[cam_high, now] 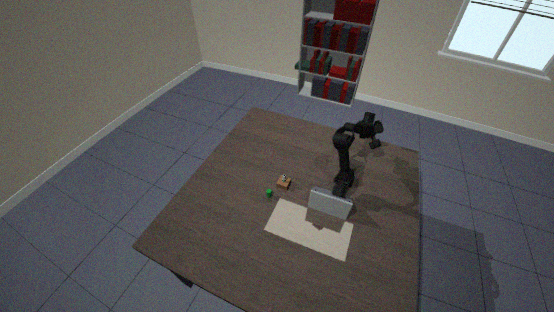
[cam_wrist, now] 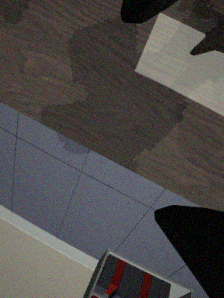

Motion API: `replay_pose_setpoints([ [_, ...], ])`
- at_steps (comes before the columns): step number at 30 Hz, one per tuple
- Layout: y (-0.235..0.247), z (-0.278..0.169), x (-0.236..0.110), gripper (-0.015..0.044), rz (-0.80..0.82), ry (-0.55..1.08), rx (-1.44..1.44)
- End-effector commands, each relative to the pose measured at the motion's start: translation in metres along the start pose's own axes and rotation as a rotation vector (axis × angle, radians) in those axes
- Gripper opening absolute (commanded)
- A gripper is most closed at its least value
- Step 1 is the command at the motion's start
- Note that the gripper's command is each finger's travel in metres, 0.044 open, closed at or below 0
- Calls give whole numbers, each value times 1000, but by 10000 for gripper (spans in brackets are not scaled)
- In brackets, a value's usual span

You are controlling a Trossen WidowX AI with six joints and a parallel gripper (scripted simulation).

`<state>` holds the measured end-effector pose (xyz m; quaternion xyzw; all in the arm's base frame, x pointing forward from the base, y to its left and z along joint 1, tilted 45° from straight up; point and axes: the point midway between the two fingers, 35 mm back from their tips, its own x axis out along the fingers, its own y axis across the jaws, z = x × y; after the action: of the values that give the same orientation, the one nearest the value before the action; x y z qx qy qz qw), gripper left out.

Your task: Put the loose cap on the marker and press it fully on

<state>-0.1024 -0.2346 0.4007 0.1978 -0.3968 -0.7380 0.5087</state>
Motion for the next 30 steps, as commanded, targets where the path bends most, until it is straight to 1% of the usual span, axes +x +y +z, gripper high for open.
replay_pose_setpoints([
  [1, 0, -2, 1, 374, -1, 8, -3],
  [3, 3, -17, 9, 321, -6, 69, -30],
  [6, 13, -53, 21, 243, -8, 207, -101],
  [11, 32, -120, 29, 240, 18, 435, -252],
  [16, 54, -192, 17, 240, 80, 654, -440],
  [19, 67, -235, 0, 240, 136, 777, -568],
  [23, 82, -290, -34, 240, 232, 926, -754],
  [30, 98, -373, -119, 240, 452, 1136, -1125],
])
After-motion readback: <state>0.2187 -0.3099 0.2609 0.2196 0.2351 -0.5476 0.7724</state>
